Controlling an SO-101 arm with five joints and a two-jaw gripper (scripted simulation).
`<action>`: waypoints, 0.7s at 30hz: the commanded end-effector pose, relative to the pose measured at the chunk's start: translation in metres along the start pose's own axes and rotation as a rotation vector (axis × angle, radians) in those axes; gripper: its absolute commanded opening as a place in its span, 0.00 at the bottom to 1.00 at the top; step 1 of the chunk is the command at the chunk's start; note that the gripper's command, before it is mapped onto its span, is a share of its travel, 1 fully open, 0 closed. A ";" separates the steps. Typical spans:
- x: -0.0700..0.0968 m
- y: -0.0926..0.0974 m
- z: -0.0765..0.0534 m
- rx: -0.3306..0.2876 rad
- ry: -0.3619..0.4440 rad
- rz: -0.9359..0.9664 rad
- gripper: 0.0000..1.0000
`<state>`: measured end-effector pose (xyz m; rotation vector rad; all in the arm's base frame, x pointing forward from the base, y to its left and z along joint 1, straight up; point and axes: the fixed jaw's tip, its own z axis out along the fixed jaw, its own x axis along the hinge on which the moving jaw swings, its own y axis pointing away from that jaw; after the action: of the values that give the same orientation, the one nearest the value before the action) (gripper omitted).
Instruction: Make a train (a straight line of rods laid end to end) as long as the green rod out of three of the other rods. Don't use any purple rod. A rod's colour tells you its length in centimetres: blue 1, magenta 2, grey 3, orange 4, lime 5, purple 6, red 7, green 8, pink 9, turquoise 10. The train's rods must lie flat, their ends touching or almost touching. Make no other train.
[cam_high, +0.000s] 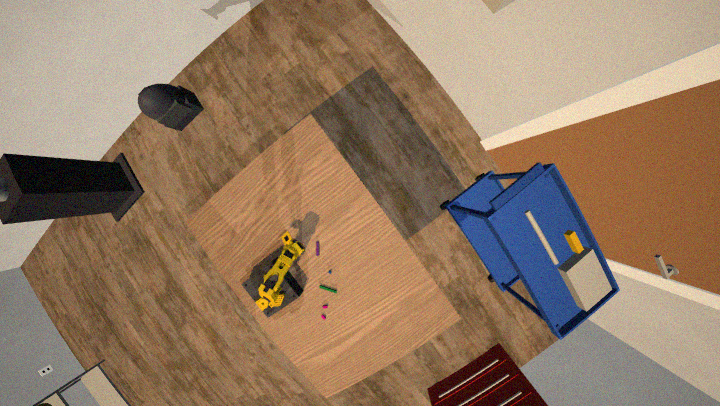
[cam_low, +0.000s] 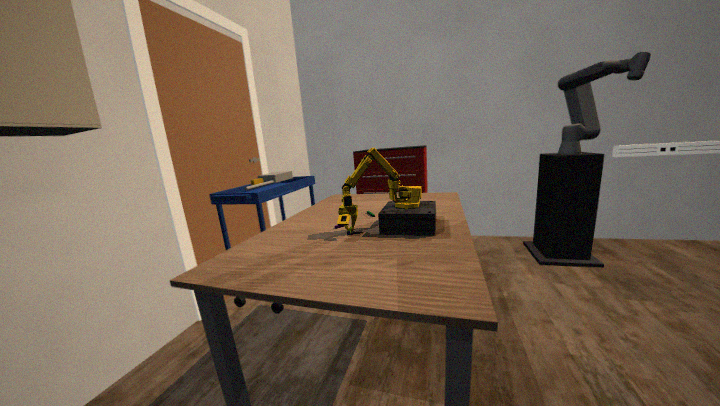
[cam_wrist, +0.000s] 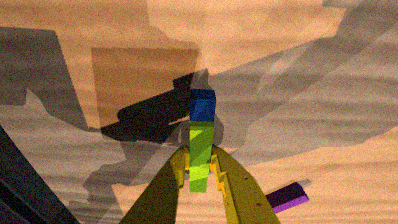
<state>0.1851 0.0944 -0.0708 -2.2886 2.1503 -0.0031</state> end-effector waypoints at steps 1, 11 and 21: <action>0.000 0.005 0.003 -0.024 0.009 0.002 0.00; 0.000 0.006 0.003 -0.030 0.011 0.002 0.00; 0.000 0.006 0.003 -0.030 0.011 0.002 0.00</action>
<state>0.1842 0.0939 -0.0707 -2.2930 2.1544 0.0005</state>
